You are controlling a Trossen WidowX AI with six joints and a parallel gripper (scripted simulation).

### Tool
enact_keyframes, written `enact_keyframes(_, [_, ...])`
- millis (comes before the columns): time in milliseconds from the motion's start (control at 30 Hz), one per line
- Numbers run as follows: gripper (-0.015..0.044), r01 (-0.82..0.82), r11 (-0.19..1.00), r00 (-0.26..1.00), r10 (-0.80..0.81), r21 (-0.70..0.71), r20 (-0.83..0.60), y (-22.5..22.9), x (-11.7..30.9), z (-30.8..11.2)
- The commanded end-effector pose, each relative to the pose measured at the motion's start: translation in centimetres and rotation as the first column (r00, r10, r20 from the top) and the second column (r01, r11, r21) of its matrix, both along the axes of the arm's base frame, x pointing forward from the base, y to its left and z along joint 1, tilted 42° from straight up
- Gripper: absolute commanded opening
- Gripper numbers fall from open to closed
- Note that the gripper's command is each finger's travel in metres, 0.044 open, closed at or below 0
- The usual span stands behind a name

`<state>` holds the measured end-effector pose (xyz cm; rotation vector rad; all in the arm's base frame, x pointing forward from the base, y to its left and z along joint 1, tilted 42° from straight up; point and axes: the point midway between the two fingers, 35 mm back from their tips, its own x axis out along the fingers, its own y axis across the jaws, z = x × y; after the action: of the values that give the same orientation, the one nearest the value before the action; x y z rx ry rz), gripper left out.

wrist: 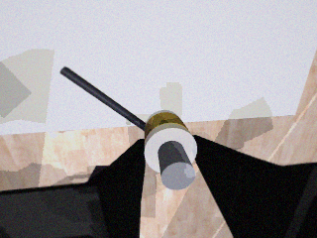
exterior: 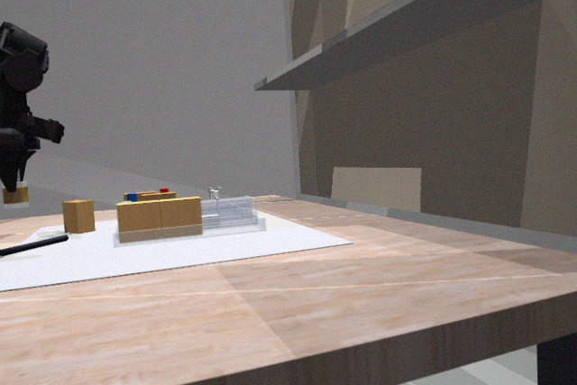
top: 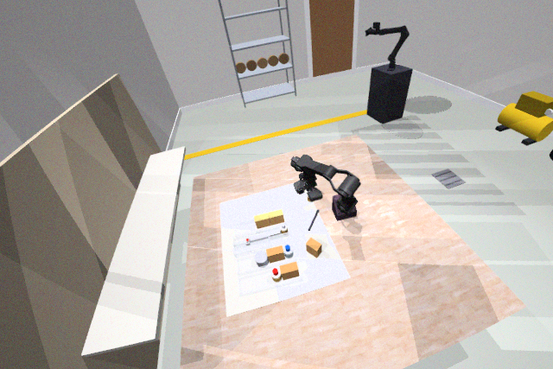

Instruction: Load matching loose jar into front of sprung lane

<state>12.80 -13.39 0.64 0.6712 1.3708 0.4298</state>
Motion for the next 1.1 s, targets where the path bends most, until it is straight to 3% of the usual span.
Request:
enact_keyframes(0, [0.0000, -0.003, 1.000, 1.000, 0.003, -0.002, 0.001, -1.1, -0.7, 1.9])
enact_keyframes(200, [0.0000, -0.001, 1.000, 1.000, 0.001, -0.007, -0.003, -1.1, 0.0, 2.0])
enact_keyframes(1067, [0.0000, 0.022, 0.999, 1.000, -0.023, -0.030, -0.016, 3.1, 11.6, 3.9])
